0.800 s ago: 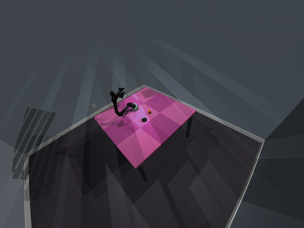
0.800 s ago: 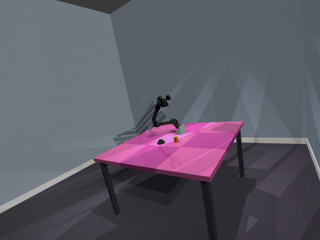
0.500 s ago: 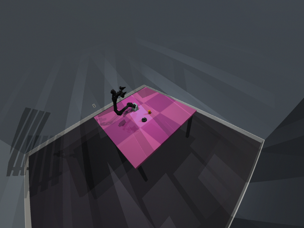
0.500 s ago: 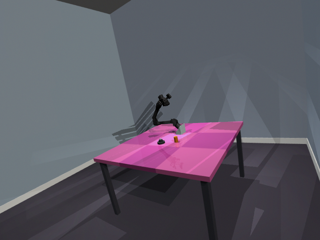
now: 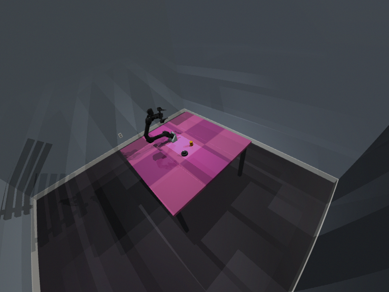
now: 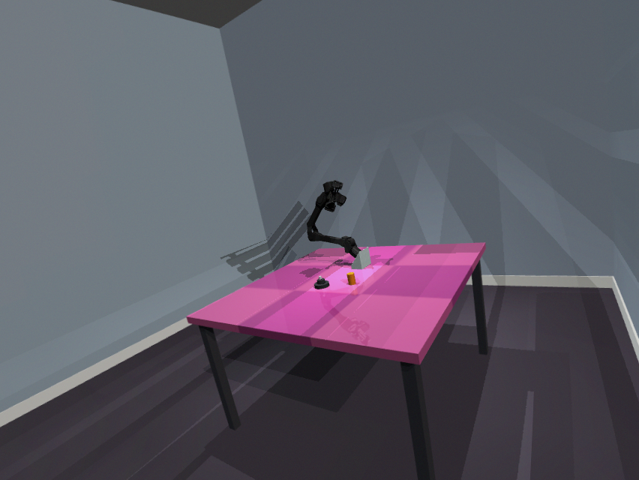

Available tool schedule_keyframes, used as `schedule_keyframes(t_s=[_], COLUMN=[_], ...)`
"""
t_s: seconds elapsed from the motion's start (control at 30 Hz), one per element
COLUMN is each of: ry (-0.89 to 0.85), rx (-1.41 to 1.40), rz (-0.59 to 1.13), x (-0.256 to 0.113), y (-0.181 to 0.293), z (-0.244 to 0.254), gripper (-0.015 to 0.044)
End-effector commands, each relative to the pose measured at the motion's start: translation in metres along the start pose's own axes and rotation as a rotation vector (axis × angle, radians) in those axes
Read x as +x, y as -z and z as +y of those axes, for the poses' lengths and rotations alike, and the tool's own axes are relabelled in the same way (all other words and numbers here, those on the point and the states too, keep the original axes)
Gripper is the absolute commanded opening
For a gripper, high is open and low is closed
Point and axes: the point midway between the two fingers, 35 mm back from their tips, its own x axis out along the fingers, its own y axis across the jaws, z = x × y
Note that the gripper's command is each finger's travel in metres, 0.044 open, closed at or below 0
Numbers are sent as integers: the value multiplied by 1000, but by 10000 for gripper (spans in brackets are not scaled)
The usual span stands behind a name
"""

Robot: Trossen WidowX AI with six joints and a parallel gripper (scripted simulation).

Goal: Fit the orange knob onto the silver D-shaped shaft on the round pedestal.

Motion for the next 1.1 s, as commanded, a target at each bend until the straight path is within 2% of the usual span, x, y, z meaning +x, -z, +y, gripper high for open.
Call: schedule_keyframes(t_s=[0.0,0.23,0.53,1.07], ry=[-291,-432,-615,-878], rx=[583,821,1180,1851], rz=[4,62,222,718], x=[66,95,133,185], y=[-19,-27,-32,-57], z=[19,39,75,144], gripper=[440,440,440,440])
